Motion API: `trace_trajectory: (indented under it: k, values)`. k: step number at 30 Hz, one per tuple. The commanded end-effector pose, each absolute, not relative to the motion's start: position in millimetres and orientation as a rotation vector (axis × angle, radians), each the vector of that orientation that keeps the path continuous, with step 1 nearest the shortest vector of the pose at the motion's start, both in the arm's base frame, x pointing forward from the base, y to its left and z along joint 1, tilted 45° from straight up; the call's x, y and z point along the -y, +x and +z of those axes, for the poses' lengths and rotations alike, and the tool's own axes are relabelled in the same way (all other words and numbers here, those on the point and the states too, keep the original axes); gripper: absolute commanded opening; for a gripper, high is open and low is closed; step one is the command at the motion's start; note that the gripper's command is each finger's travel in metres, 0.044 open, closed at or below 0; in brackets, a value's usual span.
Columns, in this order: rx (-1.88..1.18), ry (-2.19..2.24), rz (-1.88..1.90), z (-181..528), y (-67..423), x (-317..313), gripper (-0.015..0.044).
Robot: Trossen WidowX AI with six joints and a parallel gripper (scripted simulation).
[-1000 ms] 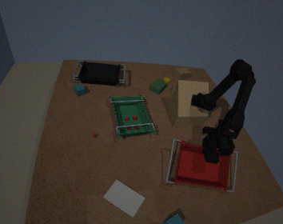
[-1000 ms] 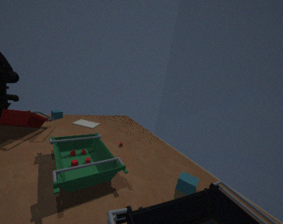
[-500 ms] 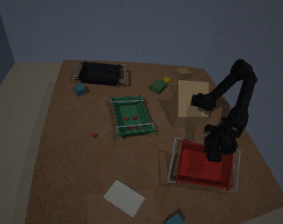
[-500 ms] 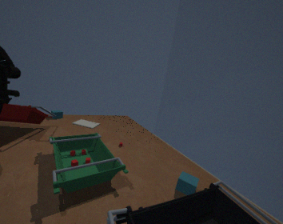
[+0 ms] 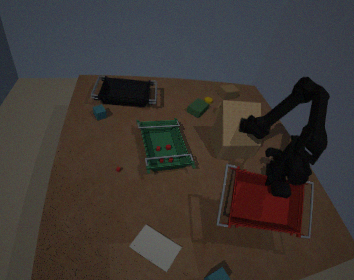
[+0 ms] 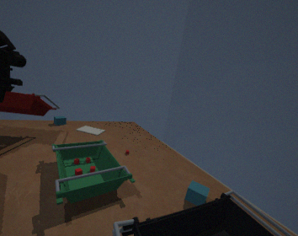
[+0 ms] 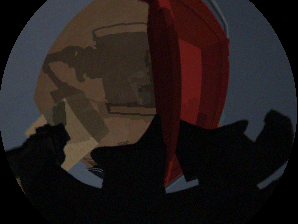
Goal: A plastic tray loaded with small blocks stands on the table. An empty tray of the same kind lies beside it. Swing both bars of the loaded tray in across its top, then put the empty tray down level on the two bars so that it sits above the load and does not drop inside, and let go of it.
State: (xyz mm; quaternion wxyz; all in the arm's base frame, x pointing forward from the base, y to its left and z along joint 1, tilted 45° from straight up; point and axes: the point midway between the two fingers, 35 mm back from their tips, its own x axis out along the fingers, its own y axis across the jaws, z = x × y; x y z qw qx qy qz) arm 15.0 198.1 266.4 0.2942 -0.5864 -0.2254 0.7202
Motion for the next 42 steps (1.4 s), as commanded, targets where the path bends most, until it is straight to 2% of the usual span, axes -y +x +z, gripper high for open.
trace_trajectory:
  k: [1, 28, 42]
  values:
    - [0.628, -1.554, 1.898, 278, 14, -192, 0.0000]
    - [0.626, -1.555, 1.899, 278, 15, -192, 0.0000]
    - [0.447, -1.574, 1.903, 263, 53, -210, 0.0000]
